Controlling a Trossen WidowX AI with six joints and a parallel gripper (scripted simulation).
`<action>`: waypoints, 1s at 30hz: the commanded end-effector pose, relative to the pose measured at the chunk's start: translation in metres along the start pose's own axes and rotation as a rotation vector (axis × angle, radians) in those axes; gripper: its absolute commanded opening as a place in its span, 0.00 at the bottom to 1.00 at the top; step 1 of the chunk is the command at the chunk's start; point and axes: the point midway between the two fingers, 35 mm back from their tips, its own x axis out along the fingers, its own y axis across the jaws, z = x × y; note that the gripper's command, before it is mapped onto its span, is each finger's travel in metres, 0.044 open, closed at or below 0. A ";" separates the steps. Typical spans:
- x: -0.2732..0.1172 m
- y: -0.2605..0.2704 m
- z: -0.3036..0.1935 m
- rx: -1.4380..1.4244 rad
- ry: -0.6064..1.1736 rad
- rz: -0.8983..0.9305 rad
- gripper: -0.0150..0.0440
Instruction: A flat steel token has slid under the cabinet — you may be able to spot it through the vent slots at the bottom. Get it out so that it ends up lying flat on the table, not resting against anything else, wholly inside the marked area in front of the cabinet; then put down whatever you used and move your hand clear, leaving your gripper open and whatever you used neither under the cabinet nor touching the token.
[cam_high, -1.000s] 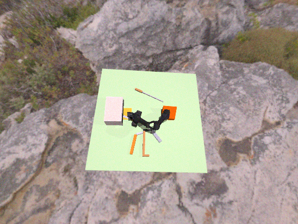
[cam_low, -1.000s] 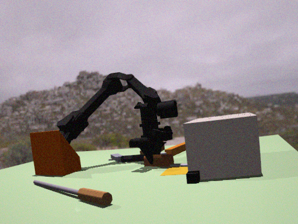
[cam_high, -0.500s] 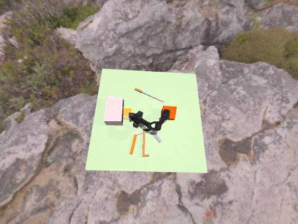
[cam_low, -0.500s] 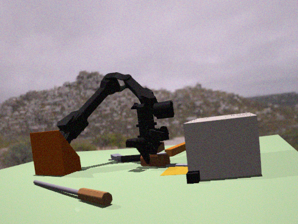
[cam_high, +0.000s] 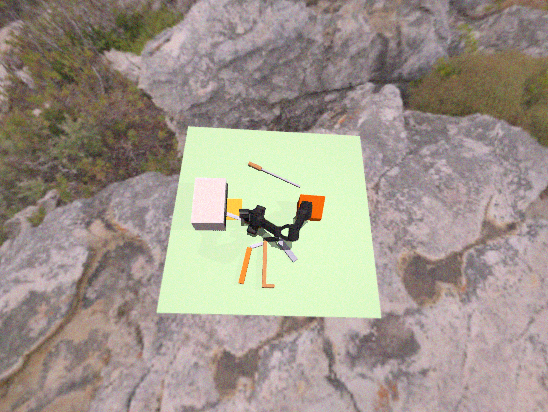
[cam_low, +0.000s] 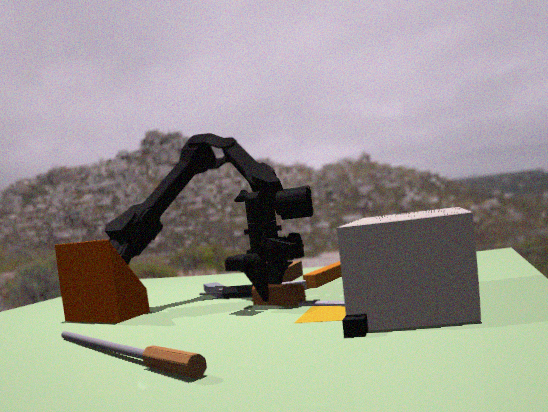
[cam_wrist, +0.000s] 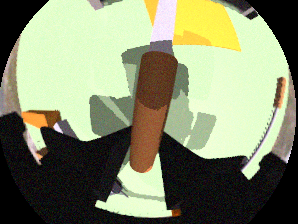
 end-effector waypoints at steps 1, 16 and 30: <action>0.001 -0.001 -0.007 0.006 0.003 -0.001 0.25; 0.001 0.000 -0.026 0.007 0.004 -0.001 0.25; 0.001 0.001 -0.043 0.007 0.004 -0.001 0.25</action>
